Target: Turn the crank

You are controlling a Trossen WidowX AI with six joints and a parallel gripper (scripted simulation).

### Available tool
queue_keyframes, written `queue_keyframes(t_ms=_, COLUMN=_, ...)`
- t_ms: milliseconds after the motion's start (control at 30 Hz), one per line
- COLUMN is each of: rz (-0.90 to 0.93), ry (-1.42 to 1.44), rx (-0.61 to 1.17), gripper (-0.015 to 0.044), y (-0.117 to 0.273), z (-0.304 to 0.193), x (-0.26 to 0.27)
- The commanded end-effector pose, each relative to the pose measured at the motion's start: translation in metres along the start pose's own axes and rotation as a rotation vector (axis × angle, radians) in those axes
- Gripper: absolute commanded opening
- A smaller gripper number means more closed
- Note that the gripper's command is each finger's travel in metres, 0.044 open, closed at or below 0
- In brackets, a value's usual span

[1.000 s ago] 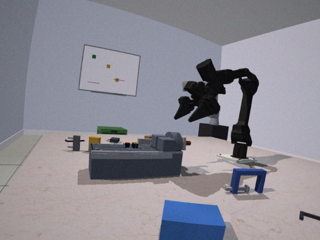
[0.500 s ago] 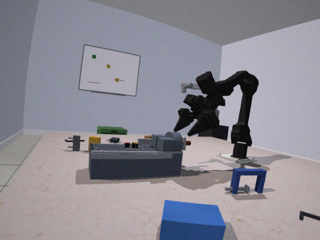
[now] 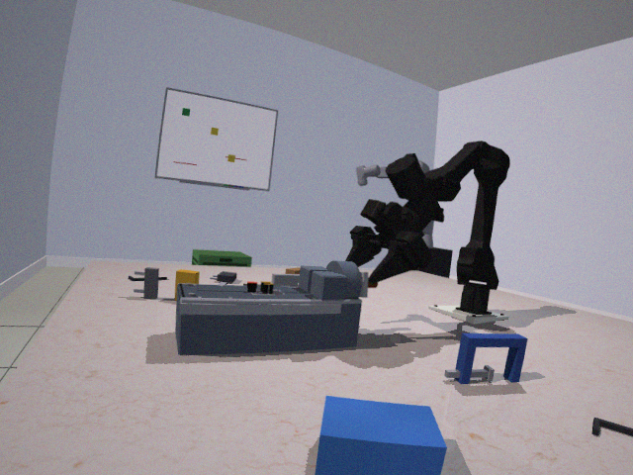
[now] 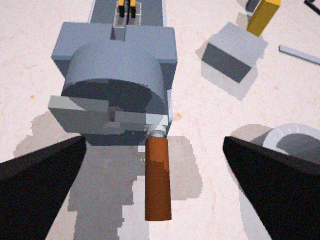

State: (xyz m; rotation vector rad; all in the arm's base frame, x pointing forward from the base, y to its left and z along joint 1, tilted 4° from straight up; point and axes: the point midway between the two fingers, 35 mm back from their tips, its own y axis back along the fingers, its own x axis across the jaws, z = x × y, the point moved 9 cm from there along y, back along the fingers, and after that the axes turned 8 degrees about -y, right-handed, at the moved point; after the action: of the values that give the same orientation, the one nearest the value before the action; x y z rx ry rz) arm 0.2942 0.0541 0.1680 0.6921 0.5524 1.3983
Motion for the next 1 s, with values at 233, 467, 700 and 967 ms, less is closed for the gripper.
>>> queue_keyframes(t_ms=233, rz=0.0, ry=0.004, rx=0.0, gripper=0.044, y=-0.011, z=-0.012, x=-0.002)
queue_keyframes(t_ms=467, rz=0.0, ry=0.004, rx=0.0, gripper=0.044, y=-0.019, z=-0.02, x=-0.003)
queue_keyframes(t_ms=700, rz=0.0, ry=0.004, rx=0.0, gripper=0.044, y=-0.024, z=-0.026, x=-0.004)
queue_keyframes(t_ms=967, rz=0.0, ry=0.004, rx=0.0, gripper=0.023, y=-0.024, z=-0.026, x=-0.004)
